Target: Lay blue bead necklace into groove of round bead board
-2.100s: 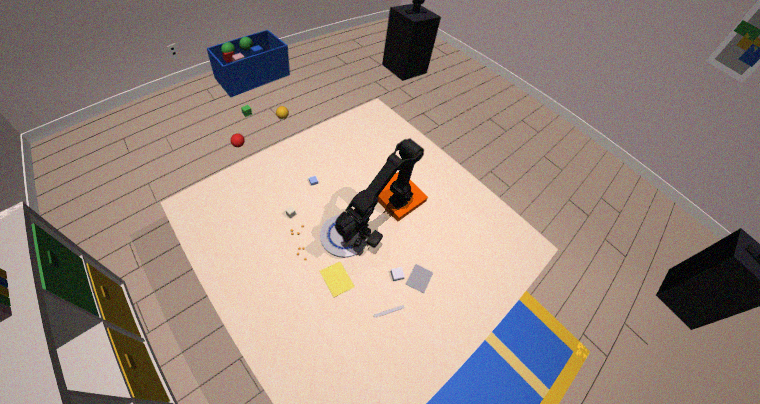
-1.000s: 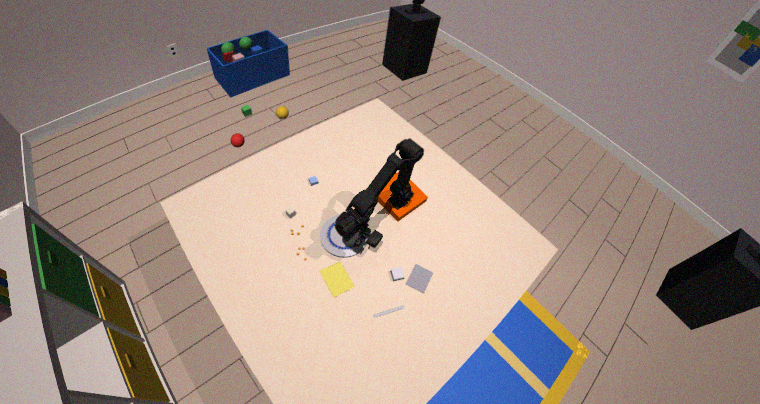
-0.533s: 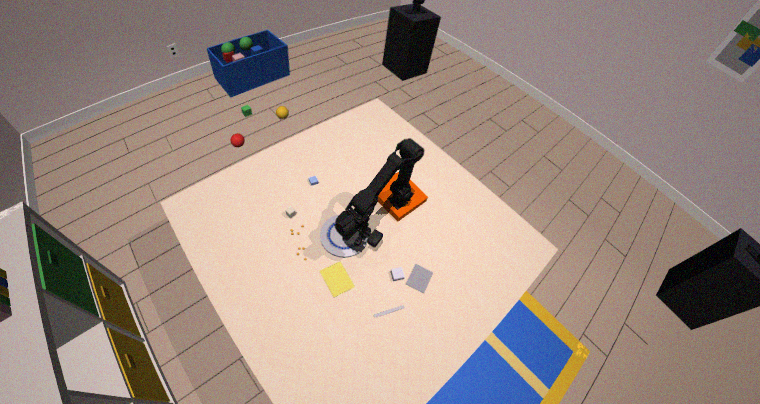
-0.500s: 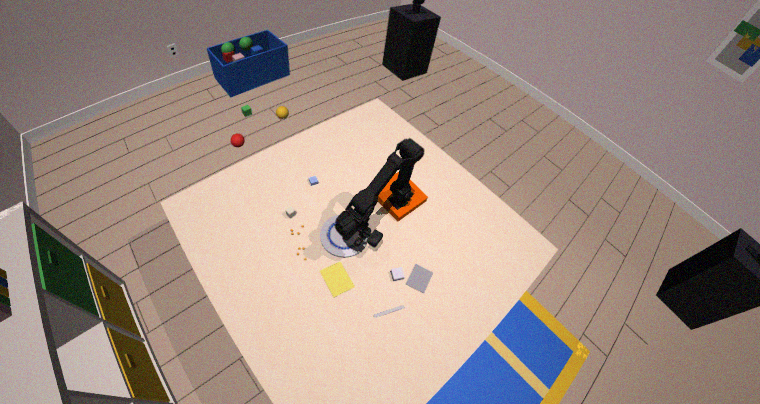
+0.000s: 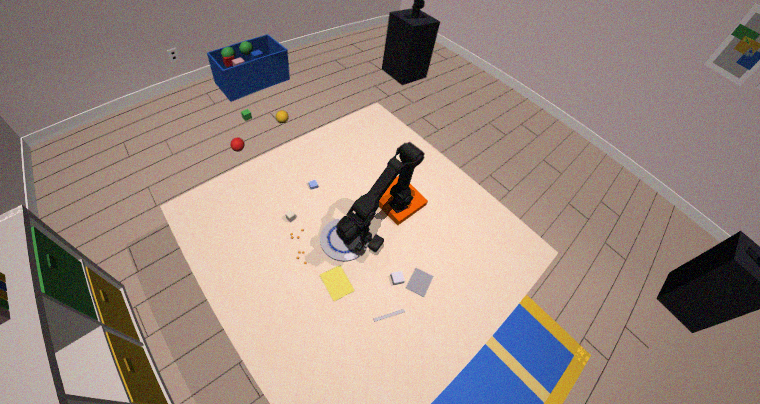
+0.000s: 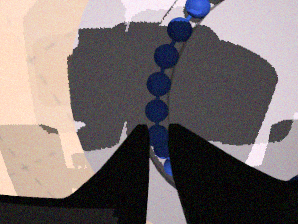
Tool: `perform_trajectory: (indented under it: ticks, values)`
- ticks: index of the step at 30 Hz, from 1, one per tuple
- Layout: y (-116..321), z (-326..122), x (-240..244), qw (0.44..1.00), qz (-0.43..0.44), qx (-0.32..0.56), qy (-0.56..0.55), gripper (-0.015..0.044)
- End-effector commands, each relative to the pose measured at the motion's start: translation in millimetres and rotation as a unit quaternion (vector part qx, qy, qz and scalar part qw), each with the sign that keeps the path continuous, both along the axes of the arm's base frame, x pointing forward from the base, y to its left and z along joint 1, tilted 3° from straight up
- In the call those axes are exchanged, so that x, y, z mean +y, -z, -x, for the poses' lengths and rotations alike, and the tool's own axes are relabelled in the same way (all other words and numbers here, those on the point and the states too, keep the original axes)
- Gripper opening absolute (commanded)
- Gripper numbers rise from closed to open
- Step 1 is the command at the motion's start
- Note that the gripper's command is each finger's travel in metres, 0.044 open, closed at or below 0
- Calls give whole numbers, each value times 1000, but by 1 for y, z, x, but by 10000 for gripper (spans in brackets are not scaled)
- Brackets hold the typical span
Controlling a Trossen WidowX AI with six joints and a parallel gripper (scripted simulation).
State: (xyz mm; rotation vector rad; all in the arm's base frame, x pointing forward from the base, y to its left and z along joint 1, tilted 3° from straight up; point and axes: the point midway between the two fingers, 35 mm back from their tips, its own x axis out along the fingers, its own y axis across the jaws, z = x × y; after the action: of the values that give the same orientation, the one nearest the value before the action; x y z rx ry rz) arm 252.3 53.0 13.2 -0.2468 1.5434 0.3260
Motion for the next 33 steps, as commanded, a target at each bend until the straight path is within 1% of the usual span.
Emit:
perform_trajectory:
  ticks: [1, 15, 33]
  values:
    - [0, 0, 0, 1000, 0, 0, 0, 79]
    - [-2, 1, 0, 1000, 1, 4, 1, 440]
    - [-6, 1, 0, 1000, 0, 4, 3, 440]
